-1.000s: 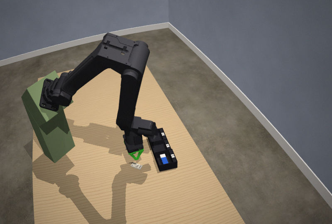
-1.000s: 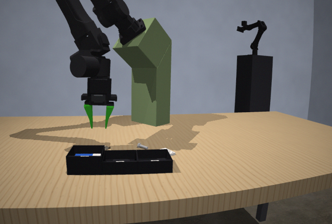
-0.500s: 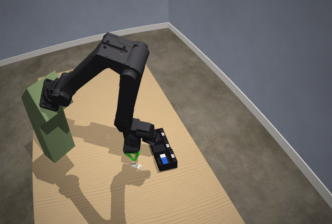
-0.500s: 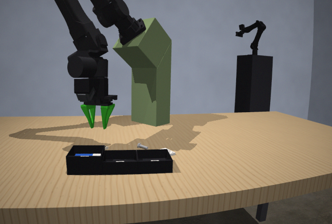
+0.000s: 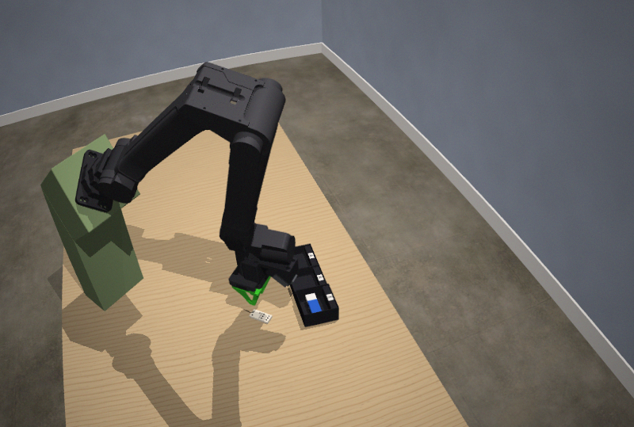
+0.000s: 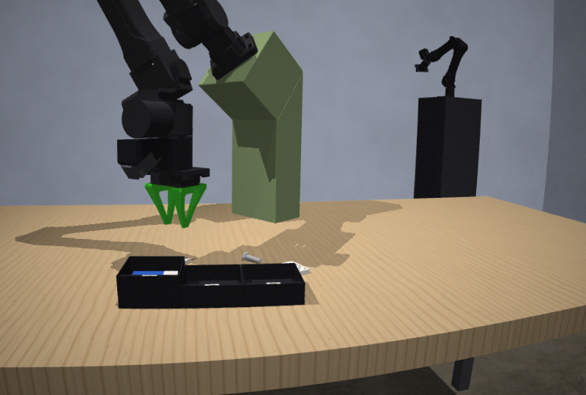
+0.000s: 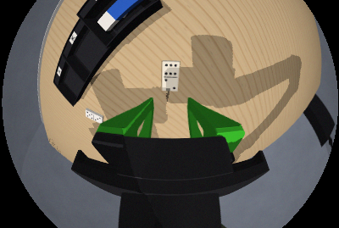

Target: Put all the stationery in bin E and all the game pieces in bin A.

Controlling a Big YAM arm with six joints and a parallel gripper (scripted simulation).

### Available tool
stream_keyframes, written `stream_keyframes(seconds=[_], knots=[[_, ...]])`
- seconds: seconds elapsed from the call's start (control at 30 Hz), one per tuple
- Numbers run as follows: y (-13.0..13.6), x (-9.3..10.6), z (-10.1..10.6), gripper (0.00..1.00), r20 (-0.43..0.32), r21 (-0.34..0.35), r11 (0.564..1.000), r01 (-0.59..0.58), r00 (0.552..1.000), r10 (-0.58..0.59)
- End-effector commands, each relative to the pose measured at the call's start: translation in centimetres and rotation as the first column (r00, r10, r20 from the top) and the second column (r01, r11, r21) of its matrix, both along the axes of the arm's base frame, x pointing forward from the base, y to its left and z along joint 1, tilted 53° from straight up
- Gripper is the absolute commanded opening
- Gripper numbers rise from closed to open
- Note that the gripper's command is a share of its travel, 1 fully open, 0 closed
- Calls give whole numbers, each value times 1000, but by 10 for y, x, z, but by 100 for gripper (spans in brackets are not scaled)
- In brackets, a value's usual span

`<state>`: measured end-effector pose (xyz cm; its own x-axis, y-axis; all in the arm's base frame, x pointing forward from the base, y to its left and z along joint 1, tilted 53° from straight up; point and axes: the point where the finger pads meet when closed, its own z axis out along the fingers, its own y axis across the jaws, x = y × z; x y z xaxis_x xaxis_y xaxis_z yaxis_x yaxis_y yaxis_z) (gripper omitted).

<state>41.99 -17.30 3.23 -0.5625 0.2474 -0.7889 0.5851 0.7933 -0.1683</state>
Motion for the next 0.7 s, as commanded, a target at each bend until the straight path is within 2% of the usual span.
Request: stream_keyframes(seconds=[0.0,0.2,0.33,0.67], knots=[[2,1,3,40,27,35,999,27,999,-28],[-1,4,12,40,41,32,999,30,999,-31],[2,0,3,40,19,28,999,22,1000,-22],[1,-1,3,40,19,28,999,22,1000,-22]])
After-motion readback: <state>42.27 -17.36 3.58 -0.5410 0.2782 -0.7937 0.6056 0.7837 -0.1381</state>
